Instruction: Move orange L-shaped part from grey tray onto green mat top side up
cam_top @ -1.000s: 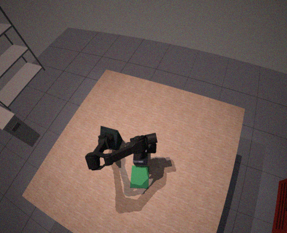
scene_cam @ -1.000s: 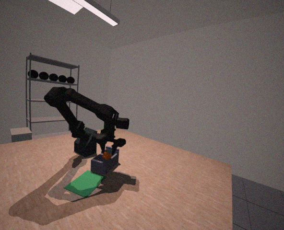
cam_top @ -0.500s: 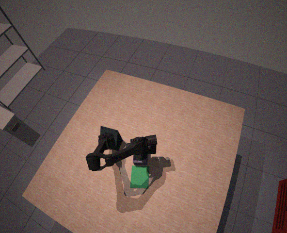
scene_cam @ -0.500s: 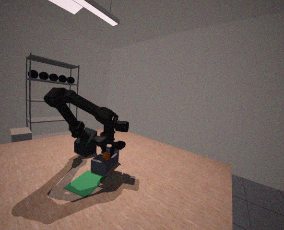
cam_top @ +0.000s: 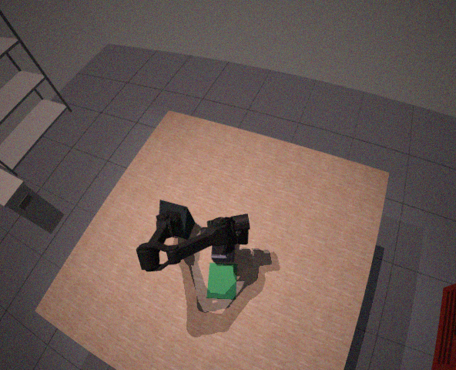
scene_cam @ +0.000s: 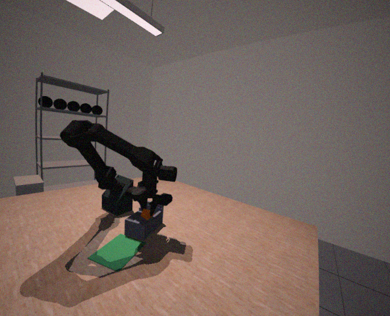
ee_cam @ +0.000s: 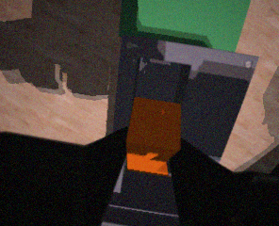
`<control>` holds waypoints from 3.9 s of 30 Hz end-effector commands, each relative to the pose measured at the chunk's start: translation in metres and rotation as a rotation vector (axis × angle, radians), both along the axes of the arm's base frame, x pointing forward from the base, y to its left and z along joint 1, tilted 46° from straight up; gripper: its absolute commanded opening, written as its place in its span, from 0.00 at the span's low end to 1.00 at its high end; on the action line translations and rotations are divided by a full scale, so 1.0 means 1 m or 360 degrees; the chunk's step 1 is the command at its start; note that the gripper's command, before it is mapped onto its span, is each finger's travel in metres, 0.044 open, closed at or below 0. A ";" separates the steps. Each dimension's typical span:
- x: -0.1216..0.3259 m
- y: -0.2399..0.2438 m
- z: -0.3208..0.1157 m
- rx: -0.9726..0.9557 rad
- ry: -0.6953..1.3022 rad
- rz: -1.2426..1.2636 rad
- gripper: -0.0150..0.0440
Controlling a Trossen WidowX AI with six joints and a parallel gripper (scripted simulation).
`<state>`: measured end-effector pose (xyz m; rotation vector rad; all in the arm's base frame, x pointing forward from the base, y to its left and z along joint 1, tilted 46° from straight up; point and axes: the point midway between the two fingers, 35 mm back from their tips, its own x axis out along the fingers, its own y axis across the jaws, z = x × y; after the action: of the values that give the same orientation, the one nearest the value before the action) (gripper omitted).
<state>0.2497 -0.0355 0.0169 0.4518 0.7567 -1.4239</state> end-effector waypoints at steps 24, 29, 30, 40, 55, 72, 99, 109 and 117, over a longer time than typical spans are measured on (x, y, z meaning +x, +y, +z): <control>0.000 0.023 0.022 -0.0002 0.0004 0.0005 0.25; 0.000 0.028 0.027 -0.0002 0.0004 0.0005 0.25; 0.001 0.029 0.028 -0.0002 0.0004 0.0005 0.25; 0.001 0.041 0.039 -0.0001 0.0005 0.0006 0.25; 0.001 0.058 0.056 0.0000 0.0006 0.0006 0.25; 0.003 0.050 0.071 0.0000 0.0007 0.0006 0.25; 0.017 -0.040 0.160 -0.0010 0.0004 0.0006 0.25; 0.020 -0.057 0.177 -0.0013 0.0003 0.0005 0.25; 0.020 -0.065 0.170 -0.0013 0.0002 0.0006 0.25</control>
<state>0.2705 -0.0974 0.1894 0.4523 0.7491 -1.4256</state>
